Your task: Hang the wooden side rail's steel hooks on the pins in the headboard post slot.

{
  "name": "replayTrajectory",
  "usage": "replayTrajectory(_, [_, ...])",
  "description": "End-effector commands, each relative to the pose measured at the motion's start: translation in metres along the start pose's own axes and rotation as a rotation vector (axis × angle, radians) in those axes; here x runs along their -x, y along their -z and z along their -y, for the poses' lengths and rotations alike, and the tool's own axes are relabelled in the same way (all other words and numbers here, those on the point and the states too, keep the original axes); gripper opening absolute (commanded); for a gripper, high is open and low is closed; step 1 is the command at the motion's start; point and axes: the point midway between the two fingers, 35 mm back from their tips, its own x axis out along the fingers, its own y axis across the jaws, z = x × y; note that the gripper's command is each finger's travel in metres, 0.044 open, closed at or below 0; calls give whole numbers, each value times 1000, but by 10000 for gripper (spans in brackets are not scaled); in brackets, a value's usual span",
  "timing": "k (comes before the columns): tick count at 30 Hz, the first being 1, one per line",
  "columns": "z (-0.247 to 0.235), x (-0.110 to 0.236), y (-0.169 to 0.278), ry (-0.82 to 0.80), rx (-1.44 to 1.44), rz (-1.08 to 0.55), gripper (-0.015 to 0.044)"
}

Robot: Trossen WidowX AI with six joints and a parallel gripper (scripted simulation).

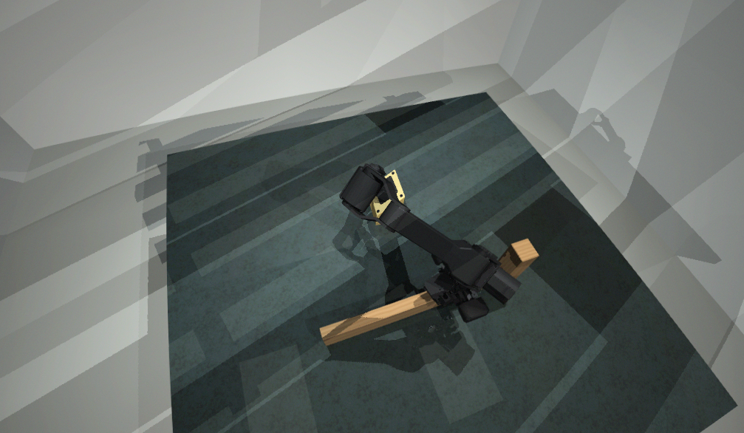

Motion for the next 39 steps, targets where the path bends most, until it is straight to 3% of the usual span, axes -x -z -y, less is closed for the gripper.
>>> replayTrajectory(1, [0,3,3,-6,2,-4,0])
replayTrajectory(39, [0,3,7,-6,2,-4,0])
